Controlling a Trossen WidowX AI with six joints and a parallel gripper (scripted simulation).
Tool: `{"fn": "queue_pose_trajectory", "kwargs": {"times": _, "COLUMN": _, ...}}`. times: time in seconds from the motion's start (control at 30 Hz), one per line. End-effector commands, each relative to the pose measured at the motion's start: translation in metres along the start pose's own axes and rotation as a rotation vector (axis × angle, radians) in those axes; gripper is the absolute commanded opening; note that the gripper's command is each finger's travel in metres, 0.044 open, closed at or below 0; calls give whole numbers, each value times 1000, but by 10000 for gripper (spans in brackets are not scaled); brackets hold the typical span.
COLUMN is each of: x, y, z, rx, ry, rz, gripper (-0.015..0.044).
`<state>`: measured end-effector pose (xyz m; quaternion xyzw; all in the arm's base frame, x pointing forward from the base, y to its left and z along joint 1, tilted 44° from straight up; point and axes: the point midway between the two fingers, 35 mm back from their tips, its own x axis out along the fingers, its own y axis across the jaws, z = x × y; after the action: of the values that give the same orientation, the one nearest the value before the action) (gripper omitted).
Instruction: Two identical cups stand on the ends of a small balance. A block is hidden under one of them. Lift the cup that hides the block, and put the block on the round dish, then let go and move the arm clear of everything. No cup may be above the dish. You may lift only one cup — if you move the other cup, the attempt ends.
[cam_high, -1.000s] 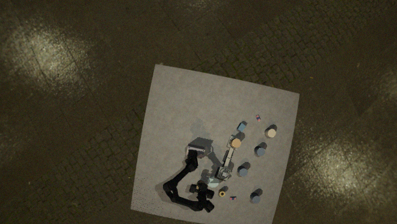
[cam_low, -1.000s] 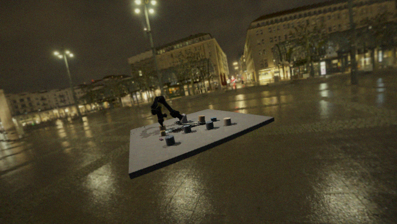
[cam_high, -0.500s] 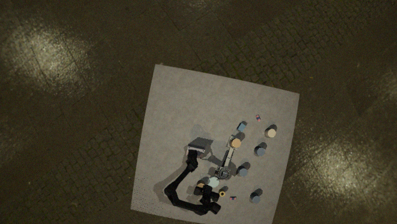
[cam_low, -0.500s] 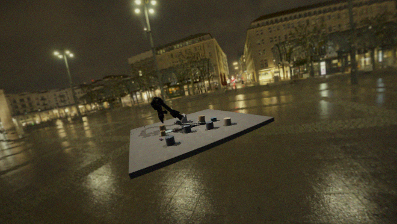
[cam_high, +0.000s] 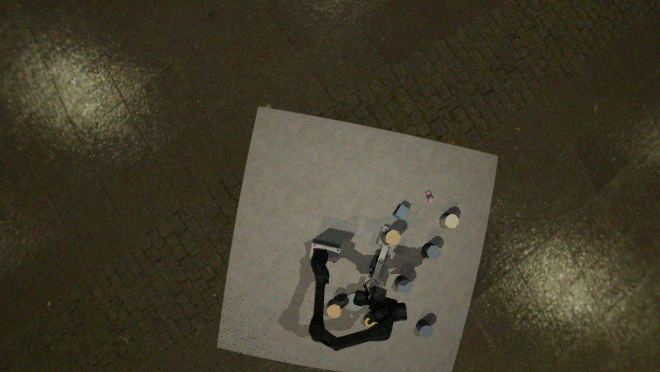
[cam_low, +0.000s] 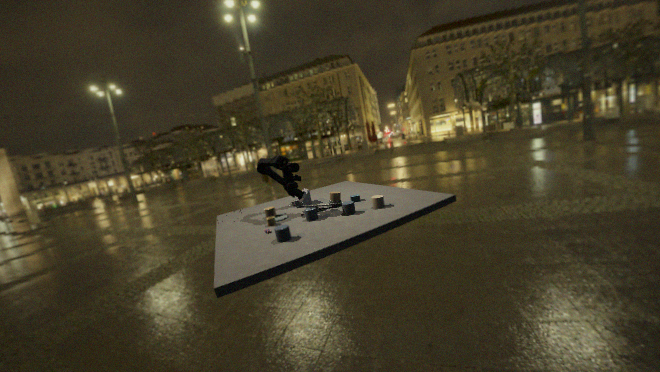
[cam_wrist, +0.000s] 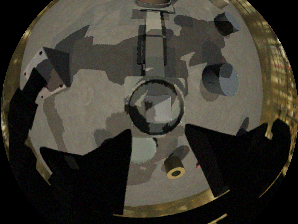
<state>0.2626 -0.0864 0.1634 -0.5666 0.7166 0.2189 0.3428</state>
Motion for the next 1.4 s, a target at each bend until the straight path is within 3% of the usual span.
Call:
{"fn": "queue_pose_trajectory", "kwargs": {"times": 0.0, "x": -4, "y": -4, "z": 15, "rx": 2, "ry": 25, "rz": 5, "gripper": 260}}
{"fn": "queue_pose_trajectory", "kwargs": {"times": 1.1, "x": 48, "y": -4, "z": 13, "rx": 4, "ry": 27, "rz": 4, "gripper": 260}}
{"fn": "queue_pose_trajectory", "kwargs": {"times": 1.23, "x": 48, "y": -4, "z": 13, "rx": 4, "ry": 27, "rz": 4, "gripper": 155}}
{"fn": "queue_pose_trajectory", "kwargs": {"times": 1.37, "x": 48, "y": -4, "z": 13, "rx": 4, "ry": 27, "rz": 4, "gripper": 128}}
